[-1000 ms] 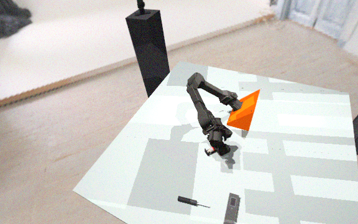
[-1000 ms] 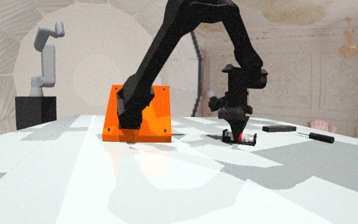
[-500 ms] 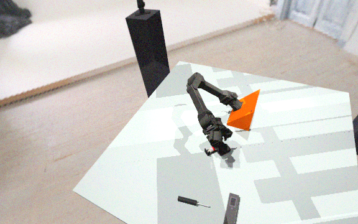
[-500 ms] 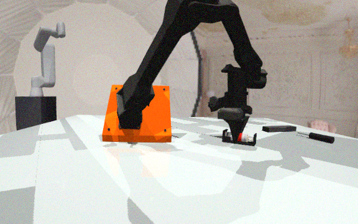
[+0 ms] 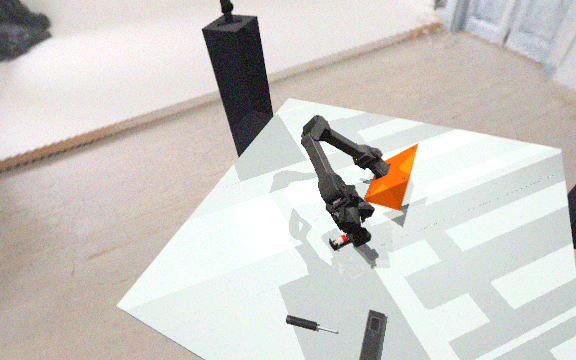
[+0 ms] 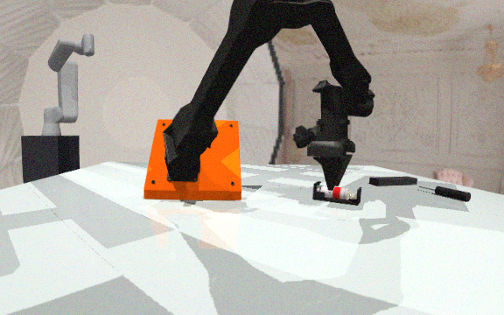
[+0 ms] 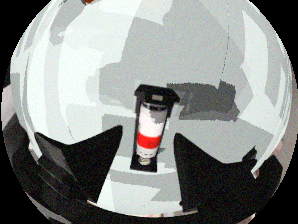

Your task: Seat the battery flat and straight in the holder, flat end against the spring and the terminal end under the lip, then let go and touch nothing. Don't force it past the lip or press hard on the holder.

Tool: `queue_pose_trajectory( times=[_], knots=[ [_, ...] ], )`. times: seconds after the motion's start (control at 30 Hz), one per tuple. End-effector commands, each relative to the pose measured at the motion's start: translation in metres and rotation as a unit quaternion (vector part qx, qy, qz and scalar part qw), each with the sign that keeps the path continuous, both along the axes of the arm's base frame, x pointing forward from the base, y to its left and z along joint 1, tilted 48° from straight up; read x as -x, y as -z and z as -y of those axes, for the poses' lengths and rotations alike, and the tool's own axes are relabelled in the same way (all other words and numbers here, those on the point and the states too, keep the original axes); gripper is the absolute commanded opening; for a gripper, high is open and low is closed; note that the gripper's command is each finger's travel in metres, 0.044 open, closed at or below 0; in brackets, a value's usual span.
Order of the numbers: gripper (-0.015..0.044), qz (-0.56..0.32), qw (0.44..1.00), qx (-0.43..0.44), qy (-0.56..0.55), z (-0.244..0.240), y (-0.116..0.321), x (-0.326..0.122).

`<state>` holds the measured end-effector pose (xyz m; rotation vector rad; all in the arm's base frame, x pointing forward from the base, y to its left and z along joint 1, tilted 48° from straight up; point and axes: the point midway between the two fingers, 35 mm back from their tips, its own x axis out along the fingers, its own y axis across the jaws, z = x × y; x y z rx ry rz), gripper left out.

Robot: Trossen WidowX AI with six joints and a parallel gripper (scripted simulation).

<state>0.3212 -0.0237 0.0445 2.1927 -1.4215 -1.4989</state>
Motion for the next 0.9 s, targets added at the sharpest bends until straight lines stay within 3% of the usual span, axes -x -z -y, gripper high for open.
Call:
queue_pose_trajectory(
  times=[0.0, 0.13, 0.87],
  knots=[
    [0.0345, 0.004, 1.0, -0.005, -0.002, -0.021, -0.016, -0.003],
    [0.044, 0.003, 1.0, -0.006, -0.001, -0.044, -0.038, 0.0],
    [0.044, 0.003, 1.0, -0.005, 0.0, -0.053, -0.046, -0.001]
  ],
)
